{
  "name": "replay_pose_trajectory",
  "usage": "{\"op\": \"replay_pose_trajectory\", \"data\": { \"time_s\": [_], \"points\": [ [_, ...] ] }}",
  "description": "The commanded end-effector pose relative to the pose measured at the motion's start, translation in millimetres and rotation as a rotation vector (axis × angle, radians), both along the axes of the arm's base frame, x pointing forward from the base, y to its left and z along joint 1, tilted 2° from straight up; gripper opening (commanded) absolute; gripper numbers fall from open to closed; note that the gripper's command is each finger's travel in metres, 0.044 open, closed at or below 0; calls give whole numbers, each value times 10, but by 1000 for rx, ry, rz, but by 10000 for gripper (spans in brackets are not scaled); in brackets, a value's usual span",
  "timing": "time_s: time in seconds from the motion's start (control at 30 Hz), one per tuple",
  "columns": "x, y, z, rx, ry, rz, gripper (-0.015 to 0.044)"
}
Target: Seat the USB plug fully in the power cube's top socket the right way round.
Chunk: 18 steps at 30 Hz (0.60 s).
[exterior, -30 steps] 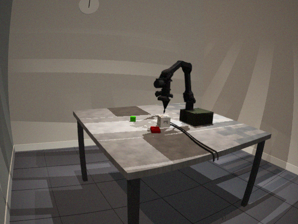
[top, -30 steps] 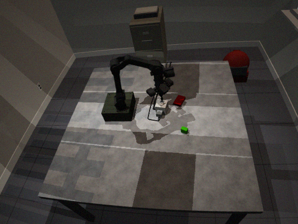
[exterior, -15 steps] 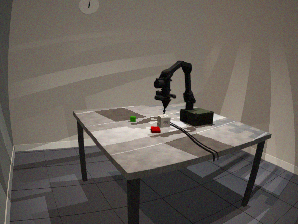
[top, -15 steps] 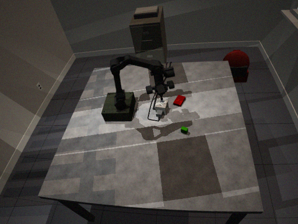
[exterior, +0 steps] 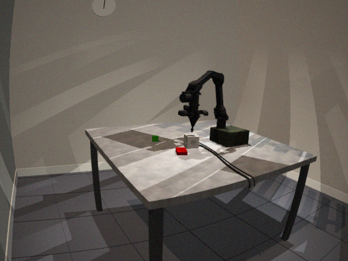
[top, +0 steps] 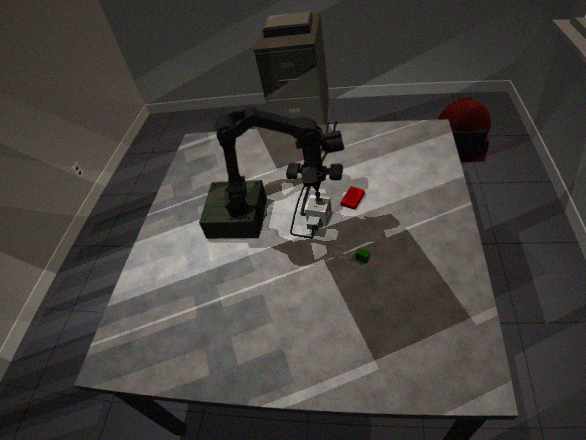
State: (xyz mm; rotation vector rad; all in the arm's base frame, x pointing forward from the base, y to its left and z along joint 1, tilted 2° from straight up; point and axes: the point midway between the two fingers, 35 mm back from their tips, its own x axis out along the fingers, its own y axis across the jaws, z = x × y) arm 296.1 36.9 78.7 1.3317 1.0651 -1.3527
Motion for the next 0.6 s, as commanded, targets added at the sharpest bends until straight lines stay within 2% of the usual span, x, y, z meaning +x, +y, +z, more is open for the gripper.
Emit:
{"op": "replay_pose_trajectory", "data": {
  "time_s": [0.0,0.57],
  "points": [
    [0,0,-4,1,-3,-72,0],
    [1,3,-5,3,-4,-66,0]
  ]
}}
